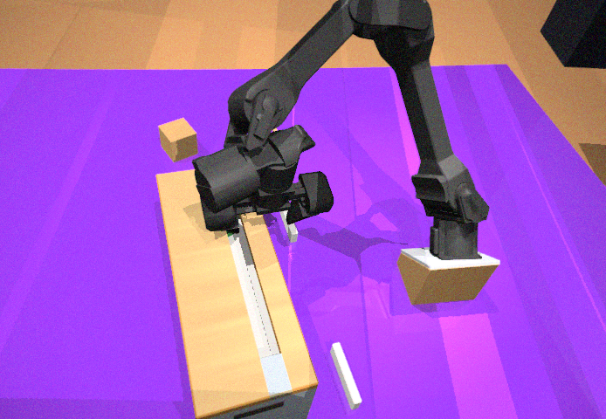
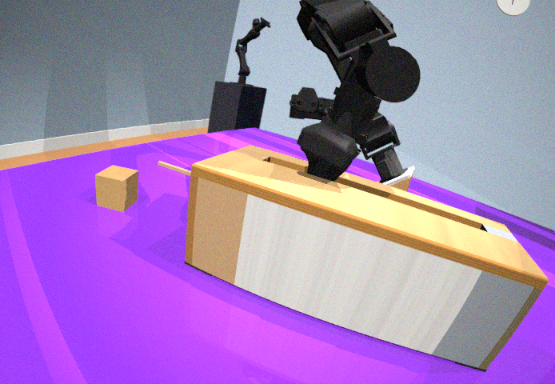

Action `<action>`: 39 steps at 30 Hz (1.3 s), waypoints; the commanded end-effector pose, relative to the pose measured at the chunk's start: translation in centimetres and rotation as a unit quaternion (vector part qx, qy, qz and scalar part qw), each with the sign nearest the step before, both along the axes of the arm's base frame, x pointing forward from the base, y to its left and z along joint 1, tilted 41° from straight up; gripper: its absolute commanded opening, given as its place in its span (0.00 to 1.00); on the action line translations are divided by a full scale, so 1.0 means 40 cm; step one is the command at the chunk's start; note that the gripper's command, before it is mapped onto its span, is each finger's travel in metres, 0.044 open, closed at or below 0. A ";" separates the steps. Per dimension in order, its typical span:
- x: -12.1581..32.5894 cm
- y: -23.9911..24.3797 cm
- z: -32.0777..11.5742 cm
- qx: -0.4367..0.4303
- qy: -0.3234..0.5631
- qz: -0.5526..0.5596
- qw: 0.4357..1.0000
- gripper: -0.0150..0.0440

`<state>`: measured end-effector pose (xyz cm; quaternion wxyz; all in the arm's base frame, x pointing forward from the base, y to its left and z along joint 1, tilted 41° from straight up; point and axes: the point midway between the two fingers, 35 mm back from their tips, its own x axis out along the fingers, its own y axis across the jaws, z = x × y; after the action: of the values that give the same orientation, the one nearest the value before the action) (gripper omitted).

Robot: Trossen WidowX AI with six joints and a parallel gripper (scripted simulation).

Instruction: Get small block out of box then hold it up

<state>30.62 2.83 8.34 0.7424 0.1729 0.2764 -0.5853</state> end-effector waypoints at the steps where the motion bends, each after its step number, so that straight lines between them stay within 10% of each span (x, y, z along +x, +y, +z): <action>1: 0.005 -0.014 0.013 -0.001 -0.001 0.001 1.000 0.93; 36: 0.008 0.016 0.176 -0.001 0.001 0.003 1.000 0.93; 39: -0.001 0.003 0.189 0.037 -0.073 -0.043 0.996 0.80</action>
<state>30.97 3.47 15.41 0.7408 0.1979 0.2628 -0.5856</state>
